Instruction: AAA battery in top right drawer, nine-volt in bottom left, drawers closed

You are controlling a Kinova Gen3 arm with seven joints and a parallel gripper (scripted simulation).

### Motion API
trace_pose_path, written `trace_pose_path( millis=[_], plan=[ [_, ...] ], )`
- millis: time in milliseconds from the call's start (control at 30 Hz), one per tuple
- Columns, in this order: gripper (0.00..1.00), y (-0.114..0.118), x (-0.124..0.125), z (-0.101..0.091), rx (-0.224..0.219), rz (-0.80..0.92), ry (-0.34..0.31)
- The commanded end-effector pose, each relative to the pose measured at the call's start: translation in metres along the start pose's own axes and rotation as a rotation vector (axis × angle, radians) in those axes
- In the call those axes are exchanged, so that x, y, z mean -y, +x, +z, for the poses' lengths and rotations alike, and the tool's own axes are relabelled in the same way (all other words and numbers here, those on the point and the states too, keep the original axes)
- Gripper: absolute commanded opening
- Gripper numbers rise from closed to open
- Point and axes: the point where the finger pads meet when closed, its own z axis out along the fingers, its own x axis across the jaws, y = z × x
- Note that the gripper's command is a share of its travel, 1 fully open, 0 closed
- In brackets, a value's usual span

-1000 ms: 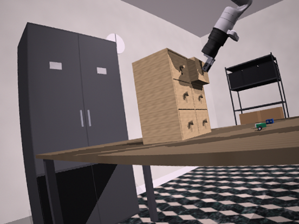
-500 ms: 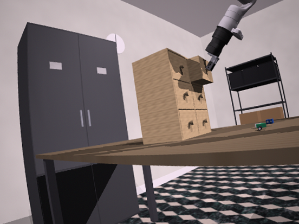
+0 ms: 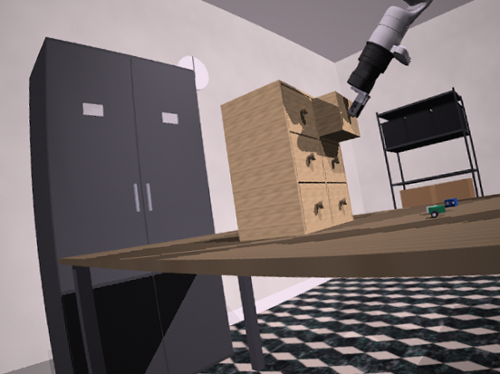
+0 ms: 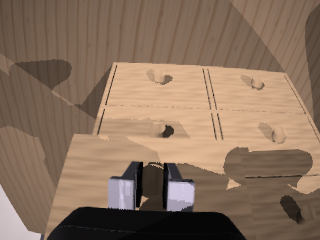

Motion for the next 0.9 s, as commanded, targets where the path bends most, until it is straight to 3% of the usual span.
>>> trace_pose_path(
  millis=[0, 767, 867],
  plan=[
    [0.37, 0.0016, -0.0004, -0.0009, -0.003, -0.001, -0.002],
    [0.37, 0.0016, 0.0006, -0.0019, -0.003, -0.001, -0.002],
    [0.49, 0.0016, 0.0006, -0.0019, -0.003, -0.001, -0.002]
  ],
)
